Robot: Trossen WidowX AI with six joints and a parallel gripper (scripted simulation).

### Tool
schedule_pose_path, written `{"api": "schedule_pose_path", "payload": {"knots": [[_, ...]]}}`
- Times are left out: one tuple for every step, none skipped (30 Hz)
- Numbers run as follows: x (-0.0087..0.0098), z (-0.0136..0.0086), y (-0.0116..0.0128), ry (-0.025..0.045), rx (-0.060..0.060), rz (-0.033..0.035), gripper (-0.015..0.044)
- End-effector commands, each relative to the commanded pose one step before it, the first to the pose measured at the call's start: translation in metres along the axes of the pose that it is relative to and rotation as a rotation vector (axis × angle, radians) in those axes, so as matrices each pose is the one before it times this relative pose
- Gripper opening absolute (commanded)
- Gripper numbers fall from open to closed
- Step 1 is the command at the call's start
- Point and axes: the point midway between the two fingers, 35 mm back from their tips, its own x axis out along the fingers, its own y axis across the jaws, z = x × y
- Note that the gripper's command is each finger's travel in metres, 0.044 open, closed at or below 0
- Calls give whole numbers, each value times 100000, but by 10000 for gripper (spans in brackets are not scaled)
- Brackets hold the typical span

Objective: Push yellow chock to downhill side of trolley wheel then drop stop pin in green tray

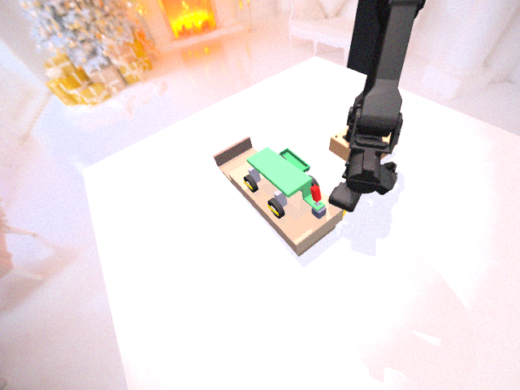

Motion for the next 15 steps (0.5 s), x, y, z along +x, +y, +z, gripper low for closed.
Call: {"api": "schedule_pose_path", "payload": {"knots": [[-1440,45,-138,174,-51,-870,0],[-318,-19,81,79,-12,66,0],[-272,-13,75,22,-3,21,0],[-286,-15,83,24,-3,23,0],[-404,3,35,8,-1,7,0],[-356,1,37,7,-1,7,0],[-403,6,22,0,0,1,0],[-307,3,21,0,0,1,0],[-364,3,24,0,0,0,0],[-328,1,27,0,0,1,0],[-392,4,18,0,0,0,0],[-304,2,18,0,0,0,0],[-258,2,10,0,0,0,0],[-295,1,16,0,0,0,0],[-305,3,5,0,0,-1,0]]}}
